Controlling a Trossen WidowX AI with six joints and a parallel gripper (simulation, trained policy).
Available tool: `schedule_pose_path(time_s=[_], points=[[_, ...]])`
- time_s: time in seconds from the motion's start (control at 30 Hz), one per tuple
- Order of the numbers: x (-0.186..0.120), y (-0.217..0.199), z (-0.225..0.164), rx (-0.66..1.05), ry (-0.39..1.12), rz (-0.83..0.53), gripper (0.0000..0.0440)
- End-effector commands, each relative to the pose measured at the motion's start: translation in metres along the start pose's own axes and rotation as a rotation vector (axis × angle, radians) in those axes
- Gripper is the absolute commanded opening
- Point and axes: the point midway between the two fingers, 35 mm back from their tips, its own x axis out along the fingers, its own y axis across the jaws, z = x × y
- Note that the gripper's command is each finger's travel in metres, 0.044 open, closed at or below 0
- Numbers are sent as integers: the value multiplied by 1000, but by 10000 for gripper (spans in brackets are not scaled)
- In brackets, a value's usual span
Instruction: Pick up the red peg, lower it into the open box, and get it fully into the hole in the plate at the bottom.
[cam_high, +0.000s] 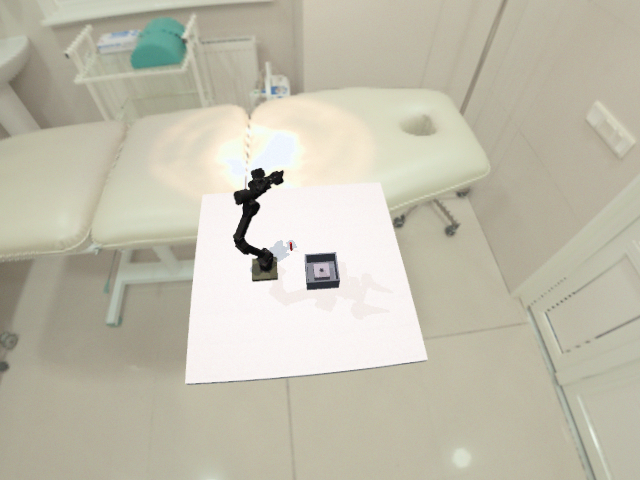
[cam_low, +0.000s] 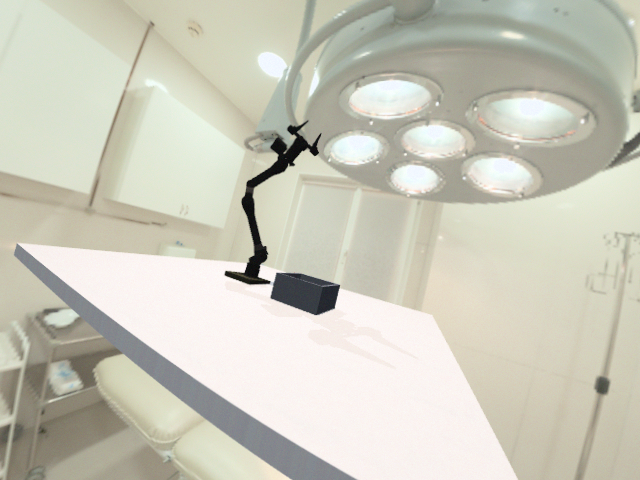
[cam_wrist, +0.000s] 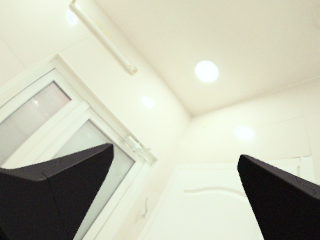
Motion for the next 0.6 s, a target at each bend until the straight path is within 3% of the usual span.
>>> schedule_pose_path(time_s=[0.0,0.1,0.57], points=[[0,5,-1,12,3,15,420],[-2,35,-7,60,24,96,440],[-41,180,-77,240,295,477,440]])
